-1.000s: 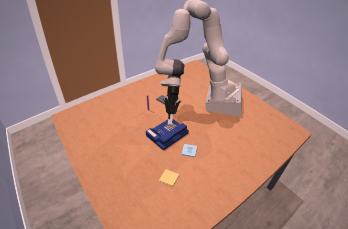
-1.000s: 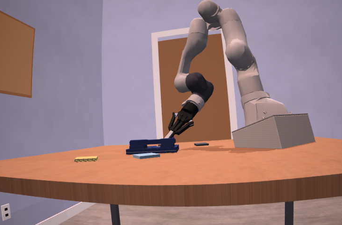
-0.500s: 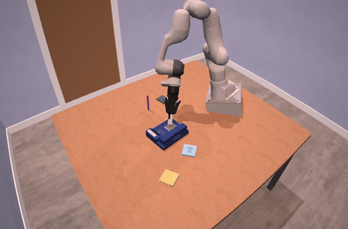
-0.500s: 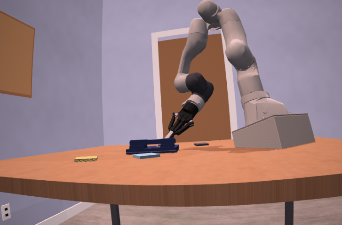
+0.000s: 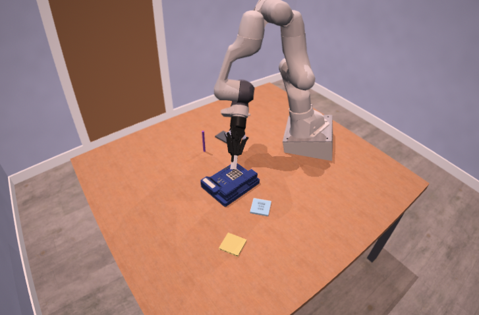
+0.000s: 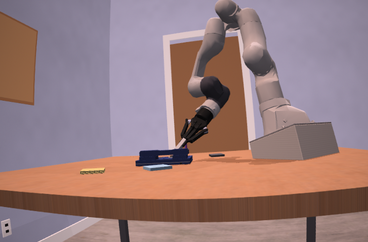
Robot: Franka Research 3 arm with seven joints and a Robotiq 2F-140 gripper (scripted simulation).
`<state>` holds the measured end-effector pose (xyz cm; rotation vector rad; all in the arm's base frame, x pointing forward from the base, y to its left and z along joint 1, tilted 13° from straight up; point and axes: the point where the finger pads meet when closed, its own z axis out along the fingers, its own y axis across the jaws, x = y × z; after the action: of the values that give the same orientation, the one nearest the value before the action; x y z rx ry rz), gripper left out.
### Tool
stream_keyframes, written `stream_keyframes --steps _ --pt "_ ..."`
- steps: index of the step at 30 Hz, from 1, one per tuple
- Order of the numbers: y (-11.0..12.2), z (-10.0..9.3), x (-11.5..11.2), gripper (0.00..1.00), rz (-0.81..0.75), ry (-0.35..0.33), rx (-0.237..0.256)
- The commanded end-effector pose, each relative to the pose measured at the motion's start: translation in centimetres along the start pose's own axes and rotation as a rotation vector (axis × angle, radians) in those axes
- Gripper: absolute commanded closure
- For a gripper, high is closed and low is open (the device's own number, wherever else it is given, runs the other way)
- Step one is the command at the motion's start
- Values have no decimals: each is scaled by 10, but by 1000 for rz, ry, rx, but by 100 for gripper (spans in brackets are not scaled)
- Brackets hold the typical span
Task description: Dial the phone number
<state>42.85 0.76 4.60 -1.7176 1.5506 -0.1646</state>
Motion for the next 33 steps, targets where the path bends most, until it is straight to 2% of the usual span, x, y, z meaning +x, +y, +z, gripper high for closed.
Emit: stream_keyframes --steps 1,17,33 --pt "0 1 -2 100 8 0 -5" --pt "-5 15 -14 100 8 0 -5" --pt "-3 20 -11 100 8 0 -5"
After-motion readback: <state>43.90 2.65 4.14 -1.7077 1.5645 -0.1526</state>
